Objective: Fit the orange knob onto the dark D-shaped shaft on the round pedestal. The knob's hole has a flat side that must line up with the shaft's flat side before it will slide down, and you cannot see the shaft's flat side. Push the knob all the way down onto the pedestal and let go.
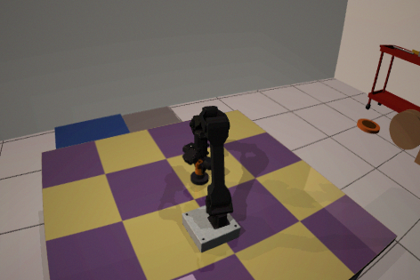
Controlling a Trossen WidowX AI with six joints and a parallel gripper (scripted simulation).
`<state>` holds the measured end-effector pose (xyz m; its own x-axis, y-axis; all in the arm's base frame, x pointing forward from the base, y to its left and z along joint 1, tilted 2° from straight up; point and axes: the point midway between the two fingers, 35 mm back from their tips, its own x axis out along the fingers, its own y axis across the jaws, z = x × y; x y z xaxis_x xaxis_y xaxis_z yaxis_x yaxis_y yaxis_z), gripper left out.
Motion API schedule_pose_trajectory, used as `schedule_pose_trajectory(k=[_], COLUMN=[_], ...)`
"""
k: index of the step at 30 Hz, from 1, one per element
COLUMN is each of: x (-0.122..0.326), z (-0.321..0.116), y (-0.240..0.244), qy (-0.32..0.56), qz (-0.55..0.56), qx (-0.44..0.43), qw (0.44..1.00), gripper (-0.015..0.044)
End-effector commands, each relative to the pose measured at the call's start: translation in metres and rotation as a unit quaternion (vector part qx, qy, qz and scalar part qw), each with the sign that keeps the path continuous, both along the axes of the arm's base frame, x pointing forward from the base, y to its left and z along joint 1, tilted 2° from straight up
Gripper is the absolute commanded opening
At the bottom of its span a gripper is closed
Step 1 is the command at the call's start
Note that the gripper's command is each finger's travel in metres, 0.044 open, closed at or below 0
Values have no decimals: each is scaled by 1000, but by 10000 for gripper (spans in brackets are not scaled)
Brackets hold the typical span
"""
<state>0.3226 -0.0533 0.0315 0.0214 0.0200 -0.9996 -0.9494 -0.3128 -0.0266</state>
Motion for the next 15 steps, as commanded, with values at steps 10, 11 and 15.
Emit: schedule_pose_trajectory(k=[10,11,15], x=[0,0,2], z=[1,1,11], y=[0,0,-1], qy=[0,0,-1], qz=[0,0,0], qx=[0,0,0], qw=[1000,1000,1000], gripper=[440,440,440])
